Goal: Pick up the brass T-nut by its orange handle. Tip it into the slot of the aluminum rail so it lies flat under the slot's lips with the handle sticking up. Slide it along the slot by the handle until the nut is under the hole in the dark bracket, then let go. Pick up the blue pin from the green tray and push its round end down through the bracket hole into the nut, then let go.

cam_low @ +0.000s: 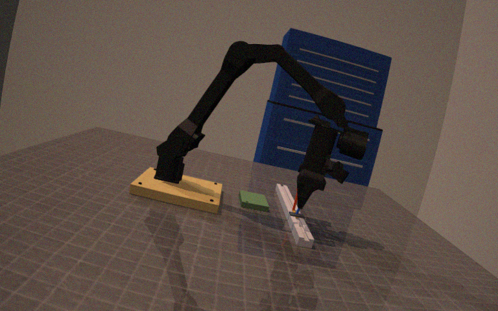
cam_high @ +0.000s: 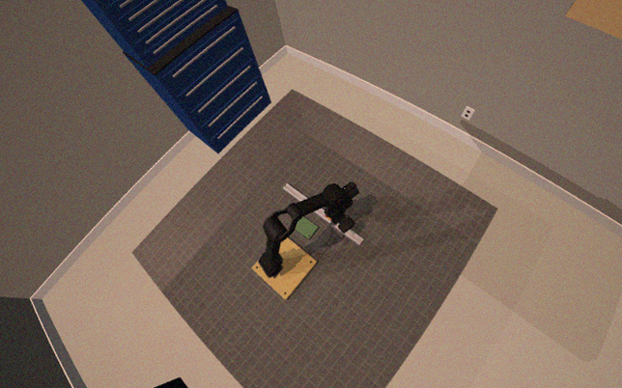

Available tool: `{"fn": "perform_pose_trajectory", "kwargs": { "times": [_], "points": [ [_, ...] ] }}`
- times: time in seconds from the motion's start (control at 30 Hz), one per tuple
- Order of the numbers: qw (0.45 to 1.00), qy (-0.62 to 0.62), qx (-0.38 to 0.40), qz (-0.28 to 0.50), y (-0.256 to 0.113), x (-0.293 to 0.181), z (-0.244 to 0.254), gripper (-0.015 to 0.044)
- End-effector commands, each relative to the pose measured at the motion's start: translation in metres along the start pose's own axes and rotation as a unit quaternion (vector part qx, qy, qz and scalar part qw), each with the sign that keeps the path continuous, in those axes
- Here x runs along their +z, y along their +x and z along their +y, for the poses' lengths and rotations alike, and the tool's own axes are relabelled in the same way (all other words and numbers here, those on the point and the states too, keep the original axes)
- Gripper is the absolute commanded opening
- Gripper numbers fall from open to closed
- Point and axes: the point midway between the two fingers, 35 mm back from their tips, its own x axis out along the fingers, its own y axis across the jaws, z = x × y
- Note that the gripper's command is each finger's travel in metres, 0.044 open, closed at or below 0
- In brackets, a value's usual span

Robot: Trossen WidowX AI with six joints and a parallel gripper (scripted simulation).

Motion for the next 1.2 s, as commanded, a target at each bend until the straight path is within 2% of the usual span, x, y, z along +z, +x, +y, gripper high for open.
{"fn": "perform_pose_trajectory", "kwargs": {
  "times": [0.0,0.13,0.43,0.97,1.07,1.17],
  "points": [
    [1.0,0.0,0.001,-0.003,-0.001,0.0,0.0,-0.015],
    [1.0,0.0,0.001,-0.004,-0.001,0.0,0.0,-0.015],
    [1.0,0.0,0.0,-0.001,0.0,0.0,0.0,0.0086],
    [1.0,0.0,0.0,-0.001,-0.022,-0.002,-0.001,0.009],
    [1.0,0.0,0.0,-0.001,-0.017,-0.002,0.0,0.016],
    [1.0,0.0,0.0,-0.001,-0.017,-0.002,0.0,0.016]
  ]
}}
